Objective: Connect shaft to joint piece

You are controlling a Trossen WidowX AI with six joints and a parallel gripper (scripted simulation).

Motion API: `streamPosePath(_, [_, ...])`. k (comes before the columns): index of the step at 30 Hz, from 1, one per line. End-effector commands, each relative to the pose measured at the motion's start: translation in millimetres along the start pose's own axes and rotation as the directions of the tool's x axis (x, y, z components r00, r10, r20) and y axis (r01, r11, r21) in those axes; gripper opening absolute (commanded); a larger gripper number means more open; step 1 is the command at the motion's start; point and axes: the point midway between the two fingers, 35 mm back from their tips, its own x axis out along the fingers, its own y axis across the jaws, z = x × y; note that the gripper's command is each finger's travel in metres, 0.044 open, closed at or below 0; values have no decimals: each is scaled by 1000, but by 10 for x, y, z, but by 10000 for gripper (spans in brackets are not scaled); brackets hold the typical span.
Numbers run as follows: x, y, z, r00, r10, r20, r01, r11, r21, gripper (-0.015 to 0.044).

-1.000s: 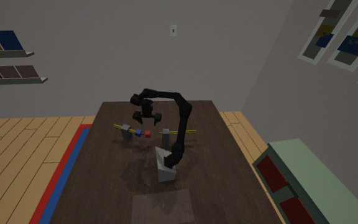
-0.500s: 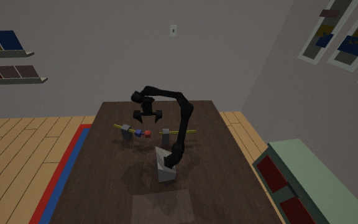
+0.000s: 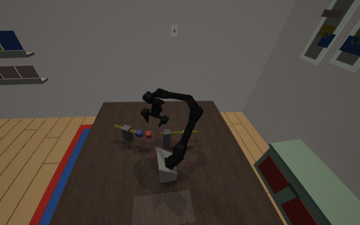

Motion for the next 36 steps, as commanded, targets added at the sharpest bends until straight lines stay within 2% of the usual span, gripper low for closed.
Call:
streamPosePath(1, [28,-63,27,999,31,-25,-28,994,101,440])
streamPosePath(12, [124,-254,139,987,140,-83,-89,891,445,440])
streamPosePath(23, [216,-440,228,961,255,-110,-96,675,731,440])
streamPosePath(31, [280,-569,279,935,336,-109,-67,473,879,440])
streamPosePath(36, [285,-579,283,933,343,-109,-64,455,888,440])
